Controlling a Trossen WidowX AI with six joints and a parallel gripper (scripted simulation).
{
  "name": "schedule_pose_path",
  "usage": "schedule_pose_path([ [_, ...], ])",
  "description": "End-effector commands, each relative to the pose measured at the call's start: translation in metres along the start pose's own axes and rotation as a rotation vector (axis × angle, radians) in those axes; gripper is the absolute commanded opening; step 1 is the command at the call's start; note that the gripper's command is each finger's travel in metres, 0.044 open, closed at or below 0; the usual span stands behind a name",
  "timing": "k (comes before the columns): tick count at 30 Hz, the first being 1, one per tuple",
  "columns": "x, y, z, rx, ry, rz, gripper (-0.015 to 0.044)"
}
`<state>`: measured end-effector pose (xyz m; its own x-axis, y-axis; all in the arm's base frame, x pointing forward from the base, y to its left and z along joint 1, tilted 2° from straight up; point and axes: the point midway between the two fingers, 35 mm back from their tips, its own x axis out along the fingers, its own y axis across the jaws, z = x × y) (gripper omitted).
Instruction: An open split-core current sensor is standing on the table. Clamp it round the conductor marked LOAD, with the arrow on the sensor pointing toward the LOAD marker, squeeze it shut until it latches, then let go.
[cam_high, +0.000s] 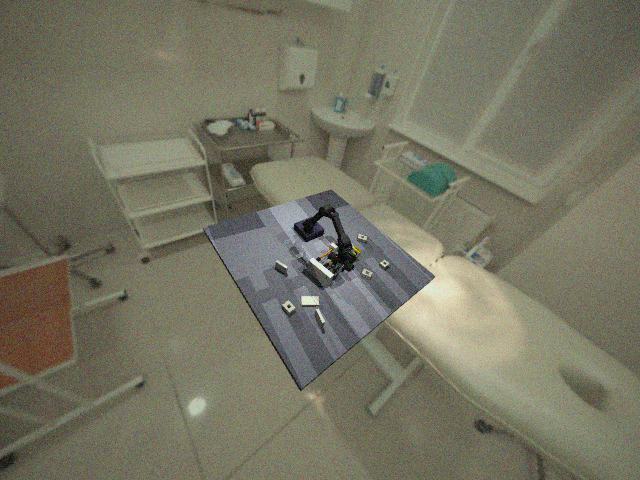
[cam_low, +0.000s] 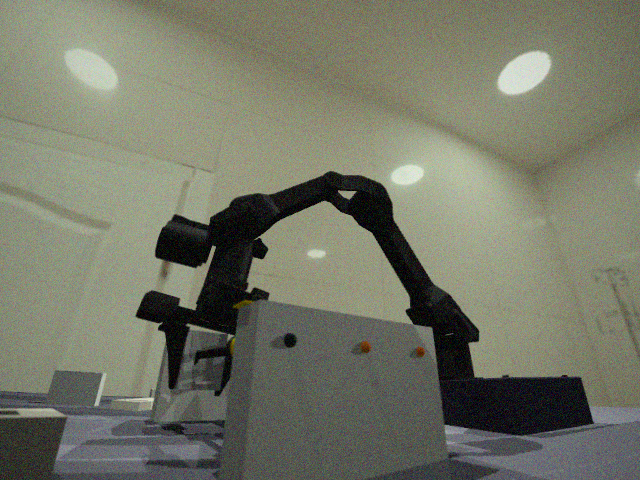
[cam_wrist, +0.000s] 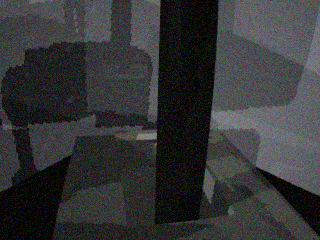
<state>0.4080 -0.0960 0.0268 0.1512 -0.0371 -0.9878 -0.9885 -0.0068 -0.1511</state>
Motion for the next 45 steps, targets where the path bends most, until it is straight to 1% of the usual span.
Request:
schedule_pose_path([
  [1, -0.0003, -0.0002, 0.0, 0.0, 0.0, -0.001, 0.0157],
  [5, -0.0003, -0.0002, 0.0, 0.0, 0.0, -0.001, 0.0263],
  [6, -0.0003, -0.0002, 0.0, 0.0, 0.0, -0.001, 0.0271],
  [38, -0.0003, -0.0002, 0.0, 0.0, 0.0, -0.001, 0.0271],
  [44, -0.0003, -0.0002, 0.0, 0.0, 0.0, -0.001, 0.0429],
  [45, -0.0003, -0.0002, 0.0, 0.0, 0.0, -0.001, 0.044],
])
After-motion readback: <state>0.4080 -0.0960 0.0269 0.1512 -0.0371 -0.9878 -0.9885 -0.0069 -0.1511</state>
